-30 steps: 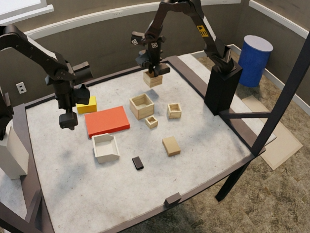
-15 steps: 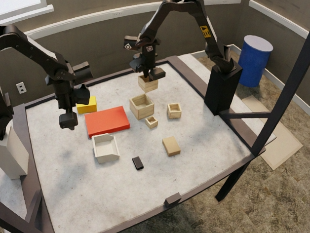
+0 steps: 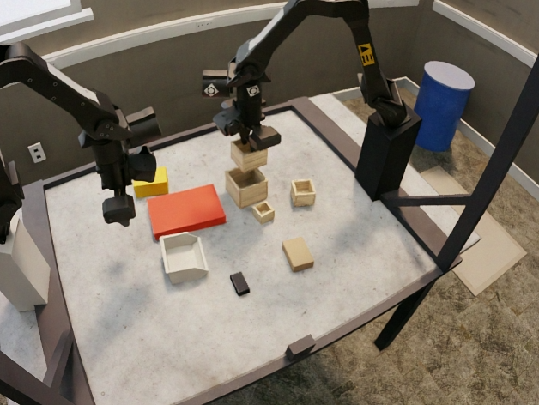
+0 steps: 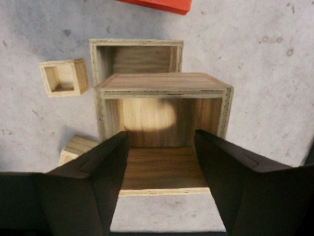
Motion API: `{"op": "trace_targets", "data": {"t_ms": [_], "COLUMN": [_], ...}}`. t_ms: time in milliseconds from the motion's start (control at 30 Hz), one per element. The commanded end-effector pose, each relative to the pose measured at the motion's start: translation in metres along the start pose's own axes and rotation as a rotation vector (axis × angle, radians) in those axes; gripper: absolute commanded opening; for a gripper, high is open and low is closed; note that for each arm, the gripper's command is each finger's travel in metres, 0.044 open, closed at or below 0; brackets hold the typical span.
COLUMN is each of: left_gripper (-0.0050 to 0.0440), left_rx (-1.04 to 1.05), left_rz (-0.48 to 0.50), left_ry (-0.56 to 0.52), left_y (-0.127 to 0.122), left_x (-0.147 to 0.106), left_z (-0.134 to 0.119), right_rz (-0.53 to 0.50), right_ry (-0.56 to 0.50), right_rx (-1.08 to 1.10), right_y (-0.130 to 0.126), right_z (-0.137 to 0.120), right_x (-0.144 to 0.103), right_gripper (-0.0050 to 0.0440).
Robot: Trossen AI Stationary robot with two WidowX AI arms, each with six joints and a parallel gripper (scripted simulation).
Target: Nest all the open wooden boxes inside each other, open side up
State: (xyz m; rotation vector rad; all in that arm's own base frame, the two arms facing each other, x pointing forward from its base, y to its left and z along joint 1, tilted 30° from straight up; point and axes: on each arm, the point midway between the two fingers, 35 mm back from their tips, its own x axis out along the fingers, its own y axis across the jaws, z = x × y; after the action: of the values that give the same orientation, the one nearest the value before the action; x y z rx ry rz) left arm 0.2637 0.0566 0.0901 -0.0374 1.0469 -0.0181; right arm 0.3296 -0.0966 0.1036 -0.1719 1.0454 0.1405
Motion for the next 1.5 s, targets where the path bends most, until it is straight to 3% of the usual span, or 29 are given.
{"op": "trace_targets", "data": {"t_ms": [0,467,867,933,1467], "left_gripper": [0.0400,0.0400,0.0400,0.0400,0.0400], "left_rx": [0.008,-0.017,-0.119,-0.119,-0.192], "left_rz": [0.007,0.004,0.046,0.046,0.081], "left_ry": [-0.020,-0.034,-0.302,-0.302,-0.615], "left_y": [0.000,0.003,0.028,0.028,0.053], "left_x": [-0.005,0.002,0.017,0.017,0.008], "left_z": [0.005,0.005,0.034,0.034,0.058], "right_rz": [-0.026,-0.015,-0.015,-0.015,-0.015], "right_ry": [-0.041,-0.027,-0.027,-0.027,-0.027], "right_rx": [-0.008,-0.005,-0.005,-0.005,-0.005], "right_y": [0.013,0.018,0.018,0.018,0.018], "right_z": [0.025,0.023,0.023,0.023,0.023], "right_x": [-0.022,-0.019,-0.019,-0.019,-0.019], "right_gripper": [0.0283,0.0283,0.0283,0.0283,0.0283]}}
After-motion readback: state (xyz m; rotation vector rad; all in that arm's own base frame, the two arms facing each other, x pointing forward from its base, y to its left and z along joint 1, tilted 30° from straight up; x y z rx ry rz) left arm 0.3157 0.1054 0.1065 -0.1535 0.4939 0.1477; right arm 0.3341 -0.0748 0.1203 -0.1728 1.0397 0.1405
